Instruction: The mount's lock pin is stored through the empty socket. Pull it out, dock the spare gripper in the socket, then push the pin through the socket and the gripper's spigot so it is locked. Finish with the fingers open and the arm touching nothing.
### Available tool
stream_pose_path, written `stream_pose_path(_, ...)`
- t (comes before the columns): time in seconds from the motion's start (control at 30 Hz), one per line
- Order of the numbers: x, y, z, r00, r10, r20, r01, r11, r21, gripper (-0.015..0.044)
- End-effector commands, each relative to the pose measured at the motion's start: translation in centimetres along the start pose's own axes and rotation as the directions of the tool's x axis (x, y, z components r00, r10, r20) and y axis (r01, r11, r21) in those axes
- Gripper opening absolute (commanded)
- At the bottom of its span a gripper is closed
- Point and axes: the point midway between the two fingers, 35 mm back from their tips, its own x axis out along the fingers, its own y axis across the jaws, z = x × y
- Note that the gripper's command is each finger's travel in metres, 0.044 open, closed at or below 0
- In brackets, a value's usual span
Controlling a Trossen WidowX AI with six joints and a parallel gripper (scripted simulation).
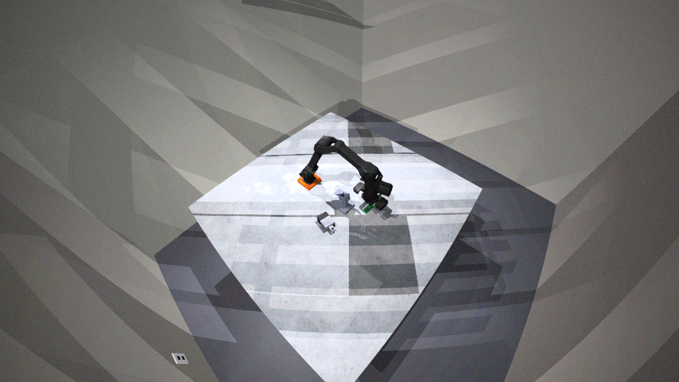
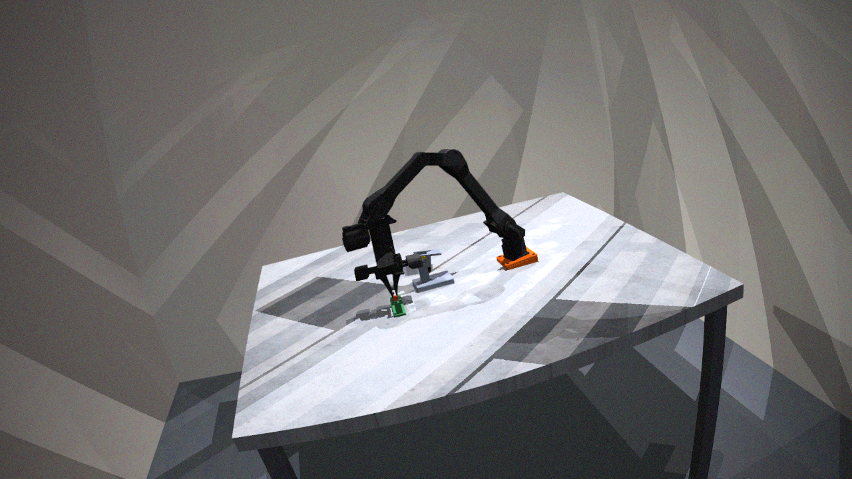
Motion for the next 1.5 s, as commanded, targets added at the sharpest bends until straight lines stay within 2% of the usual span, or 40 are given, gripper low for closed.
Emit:
stream_pose_path(0.0,0.5,0.1,-0.1,1.0,0.008,-0.002,-0.008,1.0,-0.004,0.0)
stream_pose_path(0.6,0.1,0.0,0.0,1.0,-0.001,0.0,0.001,1.0,0.0,0.0)
stream_pose_path(1.0,0.1,0.0,0.0,1.0,-0.001,0.0,0.001,1.0,0.0,0.0315)
stream_pose_path(1.17,-1.5,0.2,0.1,1.0,0.007,-0.001,-0.007,1.0,-0.001,0.044)
stream_pose_path(1.47,-4.2,0.2,0.2,1.0,0.012,-0.003,-0.012,1.0,-0.003,0.044)
